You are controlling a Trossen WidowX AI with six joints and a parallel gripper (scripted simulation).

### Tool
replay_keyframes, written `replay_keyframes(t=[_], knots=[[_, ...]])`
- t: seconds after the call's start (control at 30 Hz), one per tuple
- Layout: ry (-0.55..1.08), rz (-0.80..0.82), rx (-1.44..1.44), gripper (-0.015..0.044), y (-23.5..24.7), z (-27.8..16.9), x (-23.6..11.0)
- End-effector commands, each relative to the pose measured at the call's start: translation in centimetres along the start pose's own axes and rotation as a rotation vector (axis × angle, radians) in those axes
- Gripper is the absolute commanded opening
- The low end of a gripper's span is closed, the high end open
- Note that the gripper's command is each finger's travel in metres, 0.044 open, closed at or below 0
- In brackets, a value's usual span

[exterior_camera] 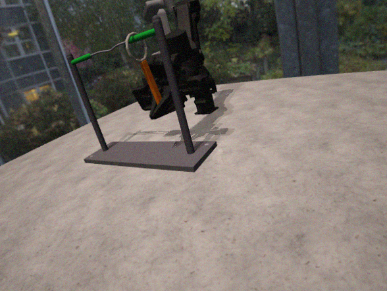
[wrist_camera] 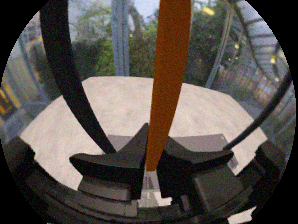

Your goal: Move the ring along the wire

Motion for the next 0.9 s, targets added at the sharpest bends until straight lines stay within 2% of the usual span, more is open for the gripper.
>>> replay_keyframes(t=[0.0, 0.1, 0.87], knots=[[0.000, 0.000, 0.000, 0.0086, 0.0, 0.0, 0.0], [0.000, 0.000, 0.000, 0.0160, 0.0, 0.0, -0.1], [0.004, -0.002, 0.004, 0.0160, 0.1, 0.1, -4.1]])
Point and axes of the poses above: the point midway between the two fingers, 35 mm back from their tips, its own x axis out along the fingers, its own y axis across the jaws, z = x × y, the point moved 2 cm from there along -x, back along the fingers, and after that the axes turned 9 degrees about x, right-handed, at the moved point
